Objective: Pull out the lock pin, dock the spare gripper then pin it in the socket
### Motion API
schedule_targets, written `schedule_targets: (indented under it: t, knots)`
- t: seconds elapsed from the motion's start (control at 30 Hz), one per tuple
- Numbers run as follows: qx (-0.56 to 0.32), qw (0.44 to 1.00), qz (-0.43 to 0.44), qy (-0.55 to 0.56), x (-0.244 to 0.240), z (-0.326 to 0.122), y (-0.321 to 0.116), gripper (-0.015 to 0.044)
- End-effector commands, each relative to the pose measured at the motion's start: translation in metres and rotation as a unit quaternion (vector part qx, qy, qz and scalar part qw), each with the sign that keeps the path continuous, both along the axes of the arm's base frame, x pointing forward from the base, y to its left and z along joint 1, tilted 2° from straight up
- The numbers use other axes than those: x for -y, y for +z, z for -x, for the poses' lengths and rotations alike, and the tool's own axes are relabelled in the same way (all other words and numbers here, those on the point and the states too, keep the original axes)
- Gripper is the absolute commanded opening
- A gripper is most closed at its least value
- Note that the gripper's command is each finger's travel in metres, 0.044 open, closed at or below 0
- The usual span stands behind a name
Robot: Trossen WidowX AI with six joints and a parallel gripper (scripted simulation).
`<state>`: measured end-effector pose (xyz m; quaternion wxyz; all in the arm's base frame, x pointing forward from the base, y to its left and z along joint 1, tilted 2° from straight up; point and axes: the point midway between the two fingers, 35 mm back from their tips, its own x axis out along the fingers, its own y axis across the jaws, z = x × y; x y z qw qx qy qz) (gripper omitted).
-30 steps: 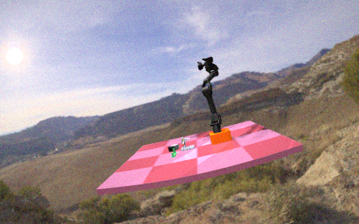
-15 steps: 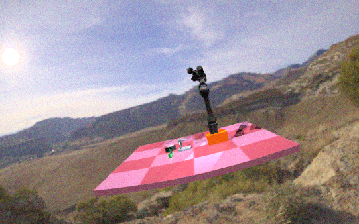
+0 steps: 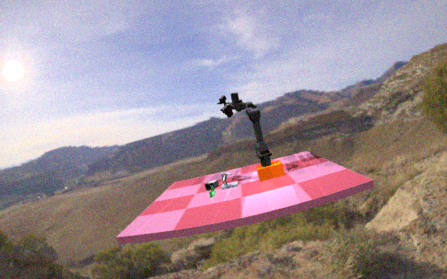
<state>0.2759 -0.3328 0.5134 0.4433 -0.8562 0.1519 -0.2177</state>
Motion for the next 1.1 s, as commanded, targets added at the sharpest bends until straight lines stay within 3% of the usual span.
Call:
schedule_targets:
  t: [0.0, 0.3, 0.53, 0.8, 1.07]
  knots:
    - [-0.021, 0.994, -0.094, 0.046, -0.020, -0.045, -0.037, 0.0300]
    - [-0.109, 0.949, -0.270, 0.123, -0.098, -0.126, -0.119, 0.0300]
    - [-0.208, 0.891, -0.373, 0.156, -0.181, -0.160, -0.185, 0.0300]
    - [-0.341, 0.813, -0.443, 0.162, -0.284, -0.162, -0.255, 0.0300]
    - [-0.480, 0.736, -0.457, 0.135, -0.377, -0.126, -0.315, 0.0300]
